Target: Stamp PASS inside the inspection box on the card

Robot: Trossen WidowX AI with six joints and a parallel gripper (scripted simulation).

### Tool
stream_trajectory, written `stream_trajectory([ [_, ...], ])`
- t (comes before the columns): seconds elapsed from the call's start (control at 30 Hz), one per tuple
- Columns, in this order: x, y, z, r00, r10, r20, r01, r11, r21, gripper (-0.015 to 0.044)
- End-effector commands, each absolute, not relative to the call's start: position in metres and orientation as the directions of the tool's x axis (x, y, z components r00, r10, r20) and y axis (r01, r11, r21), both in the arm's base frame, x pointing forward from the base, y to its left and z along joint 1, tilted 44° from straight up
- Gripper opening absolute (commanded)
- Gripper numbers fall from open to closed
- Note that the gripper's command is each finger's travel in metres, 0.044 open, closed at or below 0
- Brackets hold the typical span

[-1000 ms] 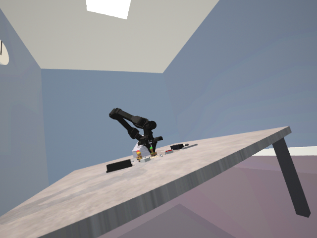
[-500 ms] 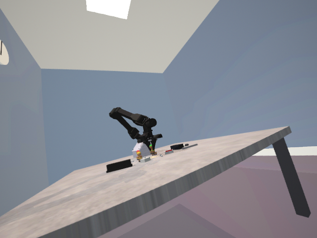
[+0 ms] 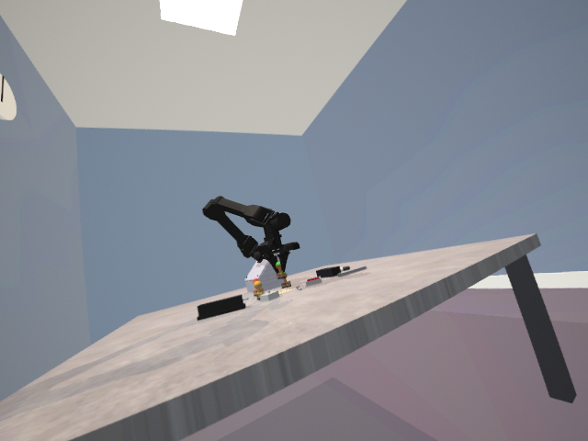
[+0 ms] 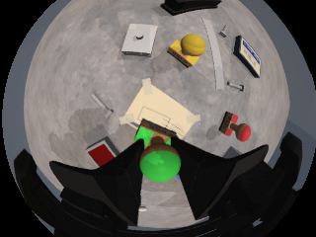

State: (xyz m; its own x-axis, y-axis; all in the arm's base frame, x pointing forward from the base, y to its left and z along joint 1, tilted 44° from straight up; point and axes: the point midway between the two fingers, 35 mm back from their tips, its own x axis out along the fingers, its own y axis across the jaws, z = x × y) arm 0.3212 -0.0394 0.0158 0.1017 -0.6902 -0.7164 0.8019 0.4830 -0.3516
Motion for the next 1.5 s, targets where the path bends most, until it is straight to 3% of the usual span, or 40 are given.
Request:
stream_trajectory([
  [0.0, 0.322, -0.033, 0.022, 0.109, -0.688, -0.718, 0.804, 0.486, -0.344, 0.0],
  [0.37, 0.319, -0.021, 0.028, 0.109, -0.687, -0.718, 0.803, 0.487, -0.343, 0.0],
  [1.13, 0.265, 0.091, -0.085, 0.108, -0.679, -0.726, 0.804, 0.489, -0.338, 0.0],
  [1.47, 0.26, 0.093, -0.095, 0.108, -0.682, -0.723, 0.805, 0.487, -0.339, 0.0],
])
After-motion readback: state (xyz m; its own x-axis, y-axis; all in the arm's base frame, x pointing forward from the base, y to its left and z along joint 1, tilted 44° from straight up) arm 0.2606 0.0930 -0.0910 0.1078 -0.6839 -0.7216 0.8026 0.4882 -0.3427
